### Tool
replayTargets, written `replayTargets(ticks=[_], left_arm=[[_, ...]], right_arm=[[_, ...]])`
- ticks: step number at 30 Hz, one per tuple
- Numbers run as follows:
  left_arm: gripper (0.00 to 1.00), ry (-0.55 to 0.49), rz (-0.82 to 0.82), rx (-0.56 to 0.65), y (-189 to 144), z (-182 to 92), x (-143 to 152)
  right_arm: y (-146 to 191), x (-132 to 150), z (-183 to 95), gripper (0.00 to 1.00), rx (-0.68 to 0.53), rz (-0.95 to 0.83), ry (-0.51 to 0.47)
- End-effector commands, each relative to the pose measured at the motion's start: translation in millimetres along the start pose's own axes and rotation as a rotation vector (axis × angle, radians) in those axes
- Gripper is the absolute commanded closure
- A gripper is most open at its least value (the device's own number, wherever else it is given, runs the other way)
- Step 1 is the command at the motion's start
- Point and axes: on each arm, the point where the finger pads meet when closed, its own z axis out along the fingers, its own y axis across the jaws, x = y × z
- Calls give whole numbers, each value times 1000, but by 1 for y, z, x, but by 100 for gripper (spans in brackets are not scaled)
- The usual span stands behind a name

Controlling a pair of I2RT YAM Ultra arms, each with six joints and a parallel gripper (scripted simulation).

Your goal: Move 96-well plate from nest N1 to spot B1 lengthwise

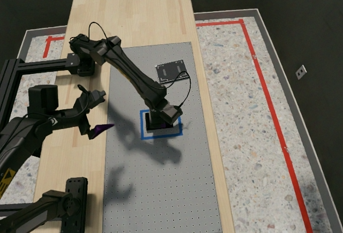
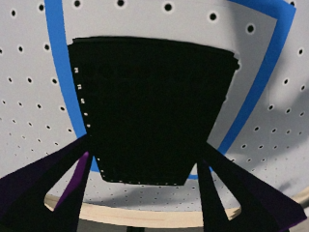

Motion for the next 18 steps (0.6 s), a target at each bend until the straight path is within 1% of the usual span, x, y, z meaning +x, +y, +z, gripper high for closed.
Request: replayTargets(ticks=[1, 14, 15, 18], left_arm=[[20, -59, 10, 44, -16, -29, -7], [20, -73, 12, 57, -20, -32, -9], [20, -59, 13, 42, -15, -24, -9], [20, -59, 13, 42, -15, -24, -9]], right_arm=[[1, -13, -4, 0, 7, 23, -30], [1, -13, -4, 0, 7, 23, -30], [1, -13, -4, 0, 7, 23, -30], [1, -13, -4, 0, 7, 23, -30]])
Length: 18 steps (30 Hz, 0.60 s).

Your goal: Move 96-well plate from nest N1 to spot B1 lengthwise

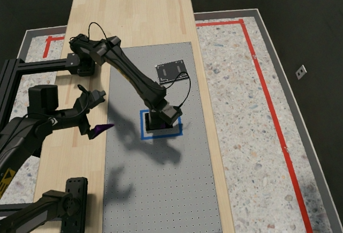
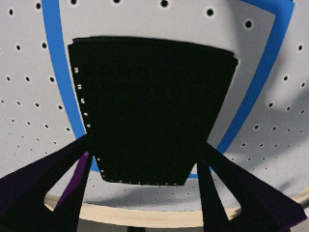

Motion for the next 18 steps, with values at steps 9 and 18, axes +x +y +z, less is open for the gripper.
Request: replayTargets(ticks=[9, 18], left_arm=[[20, -51, 7, 36, -11, 0, -11], [20, -39, 8, 23, -8, 22, -9]], right_arm=[[1, -13, -4, 0, 7, 23, -30], [1, -13, -4, 0, 7, 23, -30]])
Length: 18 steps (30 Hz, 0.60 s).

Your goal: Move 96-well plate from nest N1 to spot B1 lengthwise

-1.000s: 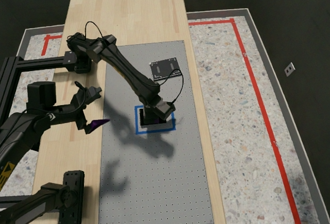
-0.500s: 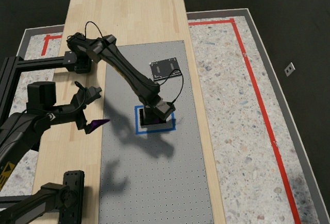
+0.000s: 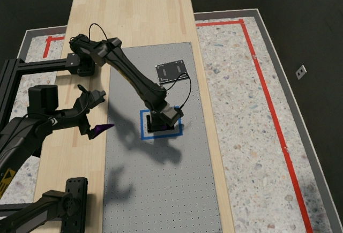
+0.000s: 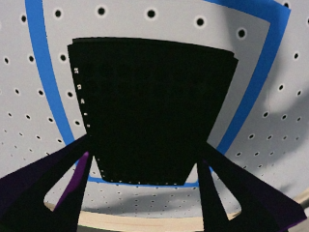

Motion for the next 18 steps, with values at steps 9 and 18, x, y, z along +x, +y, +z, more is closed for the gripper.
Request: replayTargets(ticks=[9, 18], left_arm=[[20, -5, 13, -4, -3, -3, -3], [0, -24, 9, 16, -2, -13, -10]], right_arm=[[1, -13, -4, 0, 7, 23, -30], [1, -13, -4, 0, 7, 23, -30]])
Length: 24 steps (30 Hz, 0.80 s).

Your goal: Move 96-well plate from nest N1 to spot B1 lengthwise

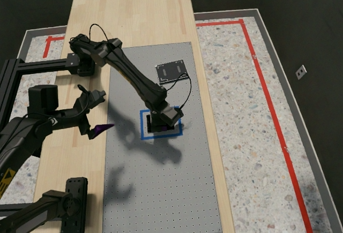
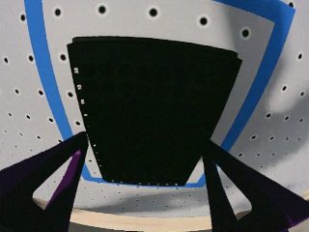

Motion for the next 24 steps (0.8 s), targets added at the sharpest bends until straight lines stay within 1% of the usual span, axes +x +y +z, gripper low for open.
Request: replayTargets(ticks=[1, 8, 12, 16, 18, 24], left_arm=[[0, -41, 8, 30, -4, -20, -12], [0, -59, 5, 48, -3, -50, -18], [0, -59, 4, 48, -6, -55, -15], [0, -59, 3, 48, -6, -82, -14], [0, -36, 3, 26, -3, -77, -11], [0, -136, 81, 74, -15, -80, -26]], right_arm=[[1, -13, -4, 0, 7, 23, -30], [1, -13, -4, 0, 7, 23, -30], [1, -13, -4, 0, 7, 23, -30], [1, -13, -4, 0, 7, 23, -30], [1, -13, -4, 0, 7, 23, -30], [1, -13, -4, 0, 7, 23, -30]])
